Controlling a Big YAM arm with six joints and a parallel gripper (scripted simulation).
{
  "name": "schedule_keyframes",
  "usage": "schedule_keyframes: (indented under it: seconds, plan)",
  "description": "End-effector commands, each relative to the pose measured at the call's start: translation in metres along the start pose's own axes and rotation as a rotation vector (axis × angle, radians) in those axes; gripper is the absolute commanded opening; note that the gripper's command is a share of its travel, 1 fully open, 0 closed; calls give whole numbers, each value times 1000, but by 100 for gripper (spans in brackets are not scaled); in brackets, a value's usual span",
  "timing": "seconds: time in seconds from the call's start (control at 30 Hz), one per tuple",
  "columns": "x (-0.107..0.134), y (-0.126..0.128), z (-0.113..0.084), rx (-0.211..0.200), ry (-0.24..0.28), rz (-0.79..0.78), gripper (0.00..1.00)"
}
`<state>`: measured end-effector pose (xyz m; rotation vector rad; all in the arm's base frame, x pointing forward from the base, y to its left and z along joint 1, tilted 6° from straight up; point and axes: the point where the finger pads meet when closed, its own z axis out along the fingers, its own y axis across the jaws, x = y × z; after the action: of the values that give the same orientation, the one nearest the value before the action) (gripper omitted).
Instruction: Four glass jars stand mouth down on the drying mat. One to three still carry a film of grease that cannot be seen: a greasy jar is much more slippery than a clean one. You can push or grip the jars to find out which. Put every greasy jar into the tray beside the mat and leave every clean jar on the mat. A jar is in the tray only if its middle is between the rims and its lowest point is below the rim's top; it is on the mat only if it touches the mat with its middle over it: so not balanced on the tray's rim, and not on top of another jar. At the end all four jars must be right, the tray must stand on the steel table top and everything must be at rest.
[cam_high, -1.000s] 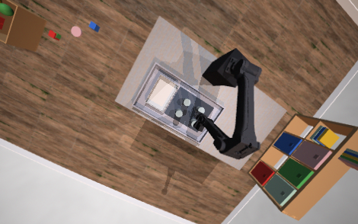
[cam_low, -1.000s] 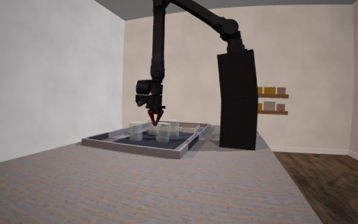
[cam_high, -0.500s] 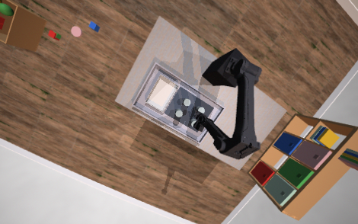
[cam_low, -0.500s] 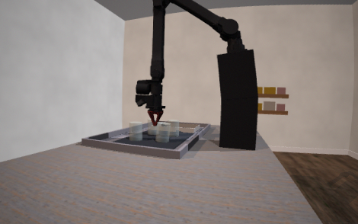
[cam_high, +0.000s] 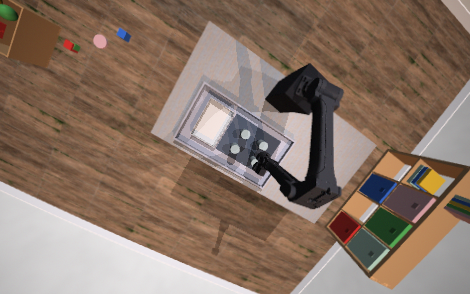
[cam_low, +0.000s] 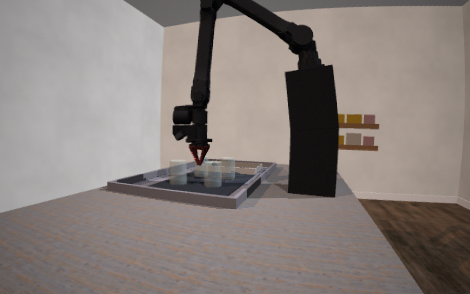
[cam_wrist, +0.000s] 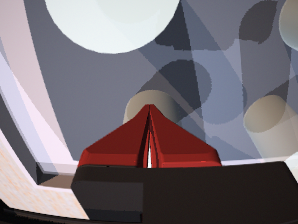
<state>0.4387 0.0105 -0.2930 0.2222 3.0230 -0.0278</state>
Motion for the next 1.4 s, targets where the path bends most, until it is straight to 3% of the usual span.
schedule_keyframes:
  seconds: [0.0,1.37]
  plan:
    - [-11,-3,2,2,1,2,0]
    - [-16,-3,2,2,1,2,0]
